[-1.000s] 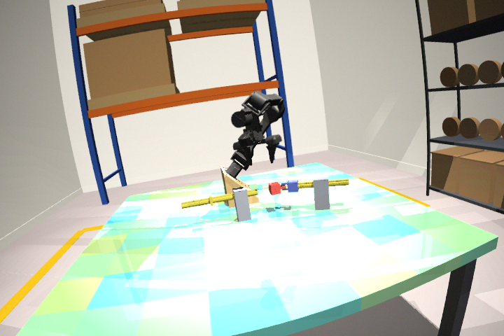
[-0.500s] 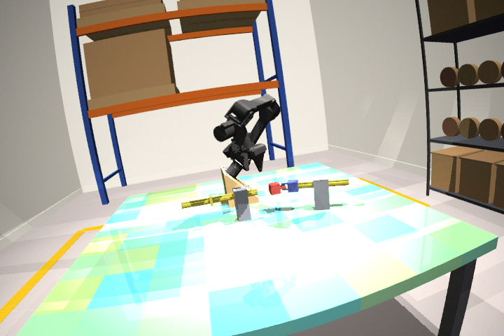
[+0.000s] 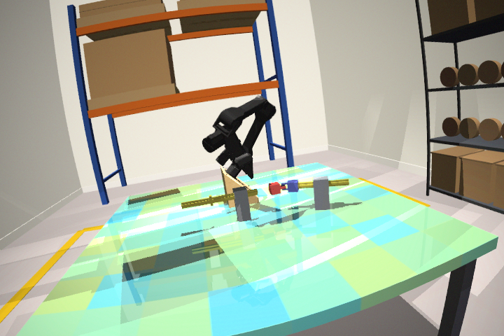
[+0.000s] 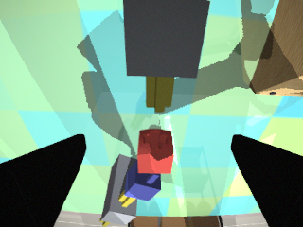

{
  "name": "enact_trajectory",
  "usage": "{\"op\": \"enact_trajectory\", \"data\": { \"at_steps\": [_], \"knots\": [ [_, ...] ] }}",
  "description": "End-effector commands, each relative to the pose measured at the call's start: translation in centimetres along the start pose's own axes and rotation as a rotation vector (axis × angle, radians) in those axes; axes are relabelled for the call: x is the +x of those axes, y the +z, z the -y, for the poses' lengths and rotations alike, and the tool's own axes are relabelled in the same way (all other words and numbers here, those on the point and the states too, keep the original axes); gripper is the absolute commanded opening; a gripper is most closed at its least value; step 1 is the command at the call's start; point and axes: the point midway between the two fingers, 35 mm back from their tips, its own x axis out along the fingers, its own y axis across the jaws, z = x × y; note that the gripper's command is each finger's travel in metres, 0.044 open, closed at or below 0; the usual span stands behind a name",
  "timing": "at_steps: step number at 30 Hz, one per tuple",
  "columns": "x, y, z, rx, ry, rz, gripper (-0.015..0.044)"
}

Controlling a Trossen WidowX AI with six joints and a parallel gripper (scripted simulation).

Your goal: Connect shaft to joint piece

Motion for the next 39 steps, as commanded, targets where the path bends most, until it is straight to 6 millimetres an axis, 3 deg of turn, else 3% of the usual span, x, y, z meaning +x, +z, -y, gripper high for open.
{"op": "enact_trajectory", "data": {
  "at_steps": [1, 6, 39],
  "knots": [
    [0.1, 0.1, 0.0, 0.020, 0.001, -0.010, 0.0440],
    [-0.2, 0.7, -0.1, -0.031, 0.001, 0.001, 0.0440],
    [-5.7, 15.4, -0.4, -1.116, -0.138, 0.214, 0.0440]
  ]
}}
